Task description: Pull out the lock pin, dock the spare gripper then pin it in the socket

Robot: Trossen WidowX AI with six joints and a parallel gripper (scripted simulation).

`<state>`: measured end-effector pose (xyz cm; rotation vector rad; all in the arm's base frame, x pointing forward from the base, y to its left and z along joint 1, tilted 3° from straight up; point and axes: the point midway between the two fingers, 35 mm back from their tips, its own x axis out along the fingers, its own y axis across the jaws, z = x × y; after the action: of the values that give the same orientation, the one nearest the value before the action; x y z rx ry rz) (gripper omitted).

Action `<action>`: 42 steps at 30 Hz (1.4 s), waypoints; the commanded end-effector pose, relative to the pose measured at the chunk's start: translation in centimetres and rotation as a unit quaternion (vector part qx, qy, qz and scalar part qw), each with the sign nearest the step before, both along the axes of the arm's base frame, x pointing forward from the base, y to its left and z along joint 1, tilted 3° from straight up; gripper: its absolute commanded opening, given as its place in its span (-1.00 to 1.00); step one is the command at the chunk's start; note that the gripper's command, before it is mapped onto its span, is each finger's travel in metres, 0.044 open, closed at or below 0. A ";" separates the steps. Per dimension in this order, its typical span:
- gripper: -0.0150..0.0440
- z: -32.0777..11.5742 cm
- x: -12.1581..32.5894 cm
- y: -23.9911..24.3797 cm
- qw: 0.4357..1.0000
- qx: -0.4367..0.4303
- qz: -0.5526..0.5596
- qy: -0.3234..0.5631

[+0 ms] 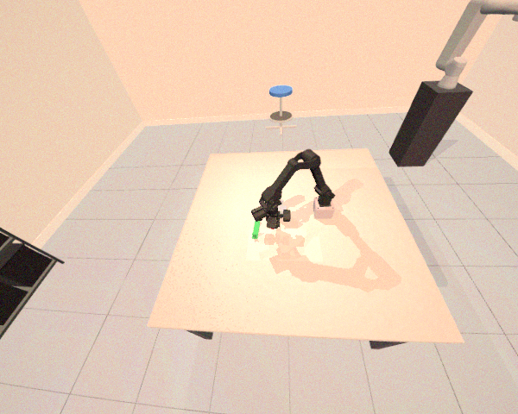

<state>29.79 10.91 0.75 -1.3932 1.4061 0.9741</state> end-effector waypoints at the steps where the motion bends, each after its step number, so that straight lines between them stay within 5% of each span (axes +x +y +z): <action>1: -0.49 0.0 0.0 -0.3 1.000 0.001 0.001 0.000; 42: -0.49 0.1 -0.1 -2.8 1.000 0.002 0.002 0.002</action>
<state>29.81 8.39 0.83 -1.3882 1.4044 0.9800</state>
